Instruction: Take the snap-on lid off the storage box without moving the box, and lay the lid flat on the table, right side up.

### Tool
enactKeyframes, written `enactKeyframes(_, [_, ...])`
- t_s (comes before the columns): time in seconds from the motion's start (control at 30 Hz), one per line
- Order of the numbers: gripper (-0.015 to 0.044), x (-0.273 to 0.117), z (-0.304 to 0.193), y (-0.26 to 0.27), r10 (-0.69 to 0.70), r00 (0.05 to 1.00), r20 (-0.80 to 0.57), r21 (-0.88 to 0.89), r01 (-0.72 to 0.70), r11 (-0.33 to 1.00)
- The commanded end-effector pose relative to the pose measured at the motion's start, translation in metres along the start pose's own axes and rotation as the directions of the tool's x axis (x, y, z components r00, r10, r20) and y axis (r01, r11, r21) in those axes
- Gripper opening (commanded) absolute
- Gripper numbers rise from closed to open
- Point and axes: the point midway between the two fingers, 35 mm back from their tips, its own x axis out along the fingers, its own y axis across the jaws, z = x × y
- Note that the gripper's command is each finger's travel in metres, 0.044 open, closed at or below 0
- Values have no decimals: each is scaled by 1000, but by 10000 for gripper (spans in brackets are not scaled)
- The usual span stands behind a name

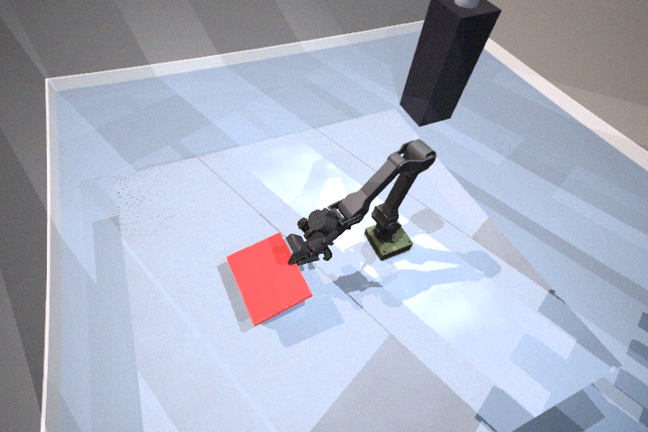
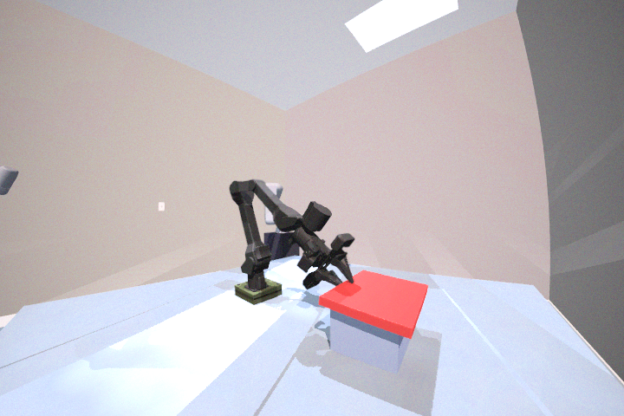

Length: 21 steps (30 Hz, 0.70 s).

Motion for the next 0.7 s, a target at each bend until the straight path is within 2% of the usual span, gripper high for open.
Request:
enactKeyframes(0.0, [0, 0, 0, 1, 1, 1000, -1, -1, -1, 1000])
enactKeyframes(0.67, [0, -6, 0, 9, 3, 1000, -5, -2, -3, 1000])
